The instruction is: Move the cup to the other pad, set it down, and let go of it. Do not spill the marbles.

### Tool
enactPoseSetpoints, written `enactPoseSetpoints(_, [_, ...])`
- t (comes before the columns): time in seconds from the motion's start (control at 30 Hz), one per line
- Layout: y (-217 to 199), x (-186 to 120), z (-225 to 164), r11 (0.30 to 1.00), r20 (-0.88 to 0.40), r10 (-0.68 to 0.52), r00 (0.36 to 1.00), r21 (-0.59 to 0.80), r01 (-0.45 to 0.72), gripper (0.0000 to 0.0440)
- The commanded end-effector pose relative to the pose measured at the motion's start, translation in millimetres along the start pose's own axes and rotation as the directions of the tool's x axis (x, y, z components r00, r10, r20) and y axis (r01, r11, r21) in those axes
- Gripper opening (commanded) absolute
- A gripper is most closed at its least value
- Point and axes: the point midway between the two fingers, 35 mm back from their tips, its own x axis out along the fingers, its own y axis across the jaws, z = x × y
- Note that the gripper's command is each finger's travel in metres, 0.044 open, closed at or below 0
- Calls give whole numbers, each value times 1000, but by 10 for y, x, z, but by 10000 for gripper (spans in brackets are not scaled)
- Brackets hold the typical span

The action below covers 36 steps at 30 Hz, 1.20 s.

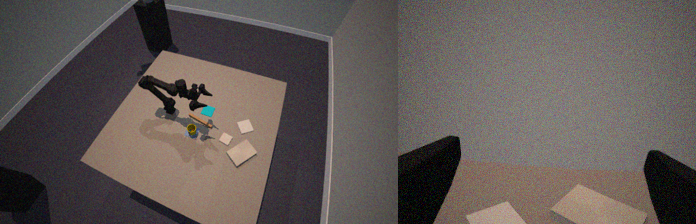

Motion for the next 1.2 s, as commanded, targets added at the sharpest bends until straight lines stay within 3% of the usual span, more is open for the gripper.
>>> enactPoseSetpoints(0.0, [2, -1, -12, 1000, -7, -1, 1000, 2, 1, 374])
enactPoseSetpoints(0.4, [73, -22, -229, 999, -146, 8, 989, 42, -2, 70])
enactPoseSetpoints(0.63, [154, -33, -335, 997, -250, 35, 968, 78, -16, 67])
enactPoseSetpoints(0.87, [225, -56, -408, 993, -351, 58, 935, 115, -19, 108])
enactPoseSetpoints(1.17, [292, -109, -517, 989, -484, 77, 872, 147, -6, 99])
